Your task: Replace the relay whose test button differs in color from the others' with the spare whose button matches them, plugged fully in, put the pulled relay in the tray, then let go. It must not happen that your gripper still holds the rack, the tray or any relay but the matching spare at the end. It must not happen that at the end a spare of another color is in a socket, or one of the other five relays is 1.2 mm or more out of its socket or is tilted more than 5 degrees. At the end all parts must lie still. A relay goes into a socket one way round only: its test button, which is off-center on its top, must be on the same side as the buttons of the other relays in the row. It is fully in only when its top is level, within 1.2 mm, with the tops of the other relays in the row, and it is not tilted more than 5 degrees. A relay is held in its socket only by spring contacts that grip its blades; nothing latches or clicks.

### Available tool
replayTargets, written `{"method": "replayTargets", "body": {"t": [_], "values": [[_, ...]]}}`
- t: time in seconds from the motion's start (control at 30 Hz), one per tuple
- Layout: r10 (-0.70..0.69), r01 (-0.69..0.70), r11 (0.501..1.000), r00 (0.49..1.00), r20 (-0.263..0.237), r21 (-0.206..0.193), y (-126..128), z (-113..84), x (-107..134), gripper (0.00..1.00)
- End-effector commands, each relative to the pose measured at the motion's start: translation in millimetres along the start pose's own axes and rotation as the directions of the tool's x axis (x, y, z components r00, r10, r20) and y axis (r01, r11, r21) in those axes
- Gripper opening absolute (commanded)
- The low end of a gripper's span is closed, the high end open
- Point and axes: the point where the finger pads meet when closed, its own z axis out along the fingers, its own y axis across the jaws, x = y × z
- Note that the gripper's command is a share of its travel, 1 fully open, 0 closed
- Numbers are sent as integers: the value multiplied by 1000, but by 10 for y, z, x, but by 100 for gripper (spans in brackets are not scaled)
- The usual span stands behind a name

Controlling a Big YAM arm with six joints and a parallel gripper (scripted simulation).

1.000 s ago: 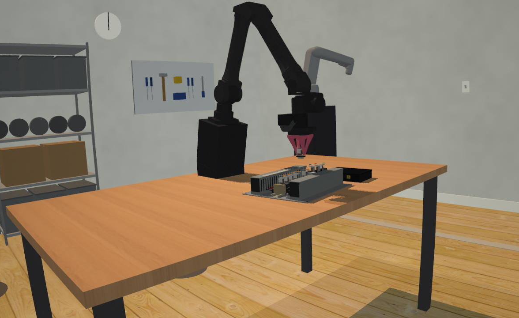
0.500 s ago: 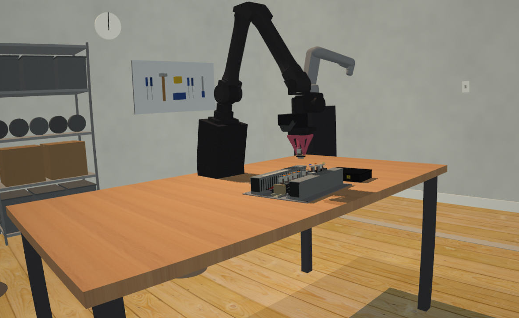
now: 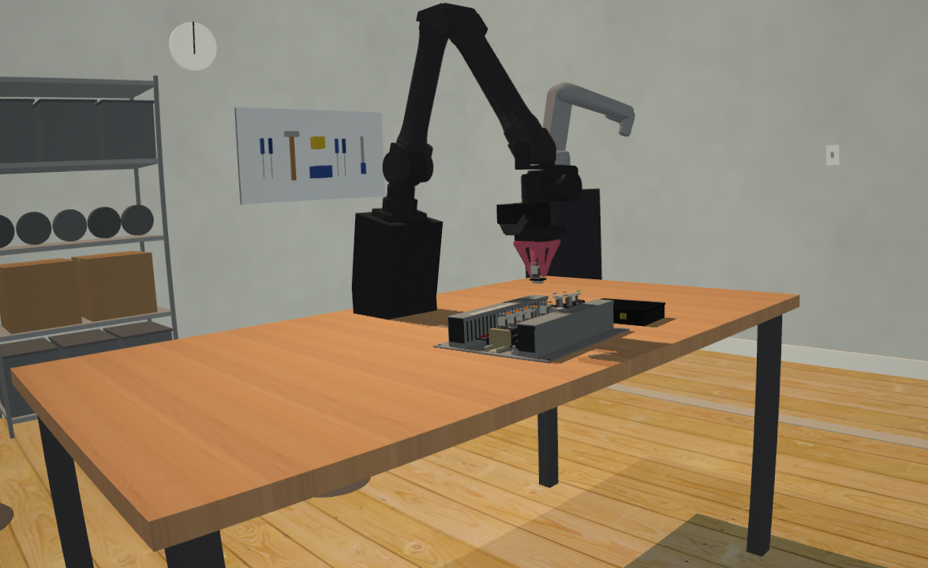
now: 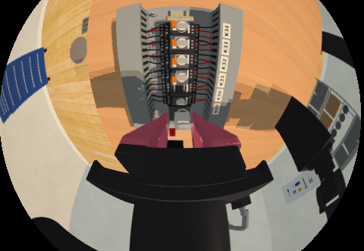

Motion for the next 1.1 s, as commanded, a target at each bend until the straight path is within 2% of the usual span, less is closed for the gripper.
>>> {"method": "replayTargets", "body": {"t": [0.0,0.57,1.07], "values": [[6,-5,999,1000,13,-54,225,-179,-34,0],[2,-2,999,1000,9,-39,293,-123,263,0],[2,-1,1000,1000,6,-27,449,-76,983,0]]}}
